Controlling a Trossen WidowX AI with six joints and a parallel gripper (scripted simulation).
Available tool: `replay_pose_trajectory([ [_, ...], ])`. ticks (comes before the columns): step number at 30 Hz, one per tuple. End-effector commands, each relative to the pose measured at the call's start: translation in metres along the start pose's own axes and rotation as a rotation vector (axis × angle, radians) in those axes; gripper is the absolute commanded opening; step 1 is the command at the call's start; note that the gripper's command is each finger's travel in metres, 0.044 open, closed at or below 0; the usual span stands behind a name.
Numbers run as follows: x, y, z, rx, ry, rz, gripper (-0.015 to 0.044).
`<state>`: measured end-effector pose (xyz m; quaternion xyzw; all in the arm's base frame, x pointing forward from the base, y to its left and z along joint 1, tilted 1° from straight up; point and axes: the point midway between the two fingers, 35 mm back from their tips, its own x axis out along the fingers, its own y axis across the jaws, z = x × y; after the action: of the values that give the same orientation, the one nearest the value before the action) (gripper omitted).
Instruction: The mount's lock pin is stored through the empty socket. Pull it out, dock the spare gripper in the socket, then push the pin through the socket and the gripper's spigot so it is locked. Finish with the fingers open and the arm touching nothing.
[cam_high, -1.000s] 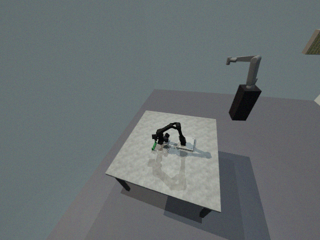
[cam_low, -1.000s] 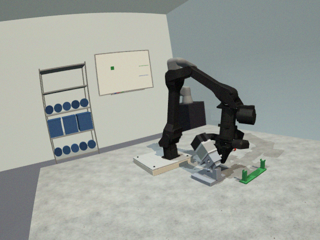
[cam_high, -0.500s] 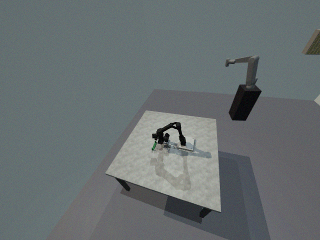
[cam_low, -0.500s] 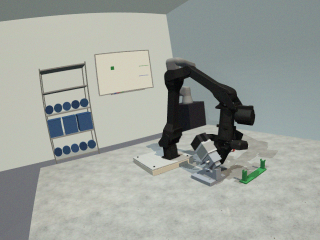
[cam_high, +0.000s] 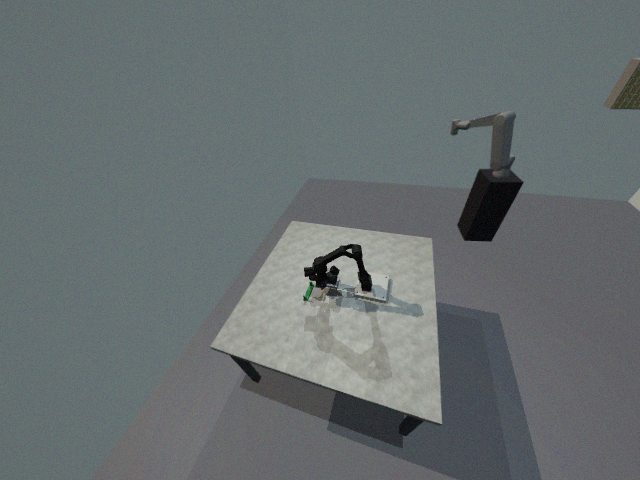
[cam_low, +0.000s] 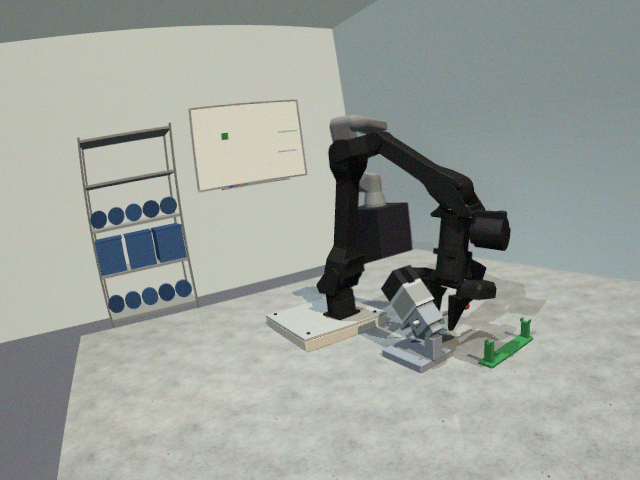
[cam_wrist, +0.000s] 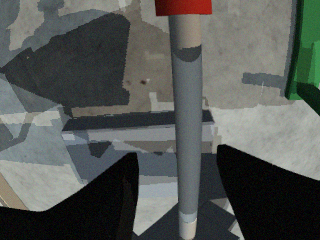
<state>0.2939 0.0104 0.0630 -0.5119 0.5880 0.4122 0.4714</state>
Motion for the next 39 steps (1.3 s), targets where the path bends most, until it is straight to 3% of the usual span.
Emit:
replay_pose_trajectory([
  [1,-0.005,0.000,0.002,0.003,-0.001,-0.002,0.0200],
  [39,-0.091,0.003,0.035,-0.015,0.013,0.004,0.0200],
])
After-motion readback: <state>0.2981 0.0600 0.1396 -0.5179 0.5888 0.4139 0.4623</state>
